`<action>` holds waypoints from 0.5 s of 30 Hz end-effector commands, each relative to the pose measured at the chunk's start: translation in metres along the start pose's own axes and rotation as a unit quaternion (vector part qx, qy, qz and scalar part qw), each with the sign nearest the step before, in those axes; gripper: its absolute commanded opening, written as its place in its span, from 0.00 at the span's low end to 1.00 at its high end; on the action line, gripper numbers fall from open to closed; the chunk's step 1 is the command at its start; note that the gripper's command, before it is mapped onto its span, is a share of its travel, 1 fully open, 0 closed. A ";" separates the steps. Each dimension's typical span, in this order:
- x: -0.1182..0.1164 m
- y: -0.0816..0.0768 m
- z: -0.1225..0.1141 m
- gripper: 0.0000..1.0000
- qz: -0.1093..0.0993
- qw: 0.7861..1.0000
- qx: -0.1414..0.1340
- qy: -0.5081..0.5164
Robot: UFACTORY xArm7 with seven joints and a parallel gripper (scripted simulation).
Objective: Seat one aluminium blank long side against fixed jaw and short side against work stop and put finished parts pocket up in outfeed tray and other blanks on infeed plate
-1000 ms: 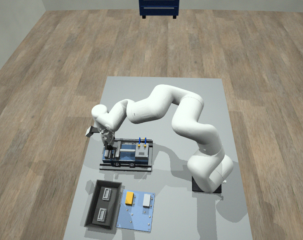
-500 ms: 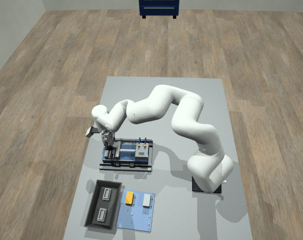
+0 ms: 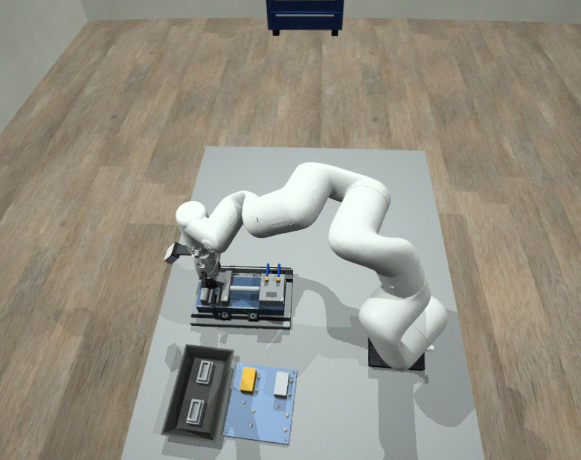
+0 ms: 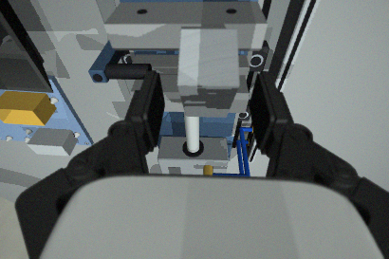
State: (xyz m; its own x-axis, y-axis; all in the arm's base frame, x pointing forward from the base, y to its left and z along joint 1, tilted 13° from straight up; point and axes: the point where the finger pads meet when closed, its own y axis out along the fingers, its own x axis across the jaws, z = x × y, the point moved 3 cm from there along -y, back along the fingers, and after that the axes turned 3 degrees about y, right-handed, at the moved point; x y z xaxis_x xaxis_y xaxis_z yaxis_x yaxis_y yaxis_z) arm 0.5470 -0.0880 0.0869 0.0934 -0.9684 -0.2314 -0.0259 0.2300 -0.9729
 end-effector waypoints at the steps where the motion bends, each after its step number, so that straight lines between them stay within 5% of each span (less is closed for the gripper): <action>1: 0.001 -0.002 0.001 0.69 -0.001 1.000 0.002 0.000; 2: 0.001 -0.002 0.001 0.00 -0.001 1.000 0.002 0.000; 15: 0.001 -0.002 0.001 0.00 -0.001 1.000 0.002 0.000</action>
